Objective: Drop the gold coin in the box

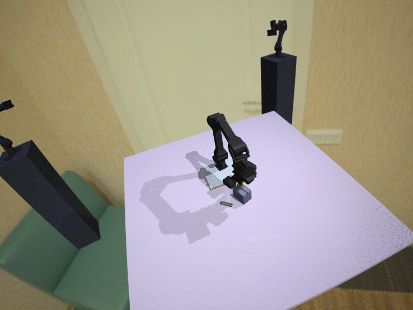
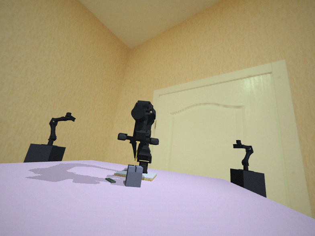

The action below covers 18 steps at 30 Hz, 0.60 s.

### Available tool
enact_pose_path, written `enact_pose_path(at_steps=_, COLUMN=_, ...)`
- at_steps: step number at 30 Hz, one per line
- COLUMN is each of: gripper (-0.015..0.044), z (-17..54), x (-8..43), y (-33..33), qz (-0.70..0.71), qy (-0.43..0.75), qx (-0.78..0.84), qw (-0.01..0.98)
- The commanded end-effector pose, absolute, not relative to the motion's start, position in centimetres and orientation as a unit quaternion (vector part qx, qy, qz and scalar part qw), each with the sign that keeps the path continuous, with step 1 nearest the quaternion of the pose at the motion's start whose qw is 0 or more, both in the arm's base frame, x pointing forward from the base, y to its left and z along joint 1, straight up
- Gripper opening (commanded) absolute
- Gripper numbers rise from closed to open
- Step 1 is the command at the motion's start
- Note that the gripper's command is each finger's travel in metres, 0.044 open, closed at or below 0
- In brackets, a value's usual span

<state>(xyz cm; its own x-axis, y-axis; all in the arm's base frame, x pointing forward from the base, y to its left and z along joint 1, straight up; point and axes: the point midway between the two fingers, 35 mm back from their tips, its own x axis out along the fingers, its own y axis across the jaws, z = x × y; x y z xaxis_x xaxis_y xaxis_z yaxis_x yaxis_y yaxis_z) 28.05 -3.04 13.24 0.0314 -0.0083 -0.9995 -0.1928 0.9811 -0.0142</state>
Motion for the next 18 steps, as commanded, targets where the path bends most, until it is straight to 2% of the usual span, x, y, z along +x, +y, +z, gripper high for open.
enact_pose_path(at_steps=1, gripper=0.0000, z=13.27, x=28.09, y=-3.11, qz=0.066, qy=0.692, qx=-0.073, qw=0.715)
enact_pose_path(at_steps=18, gripper=0.0000, z=12.88, x=27.77, y=-2.39, qz=0.063, qy=0.693, qx=-0.069, qw=0.715)
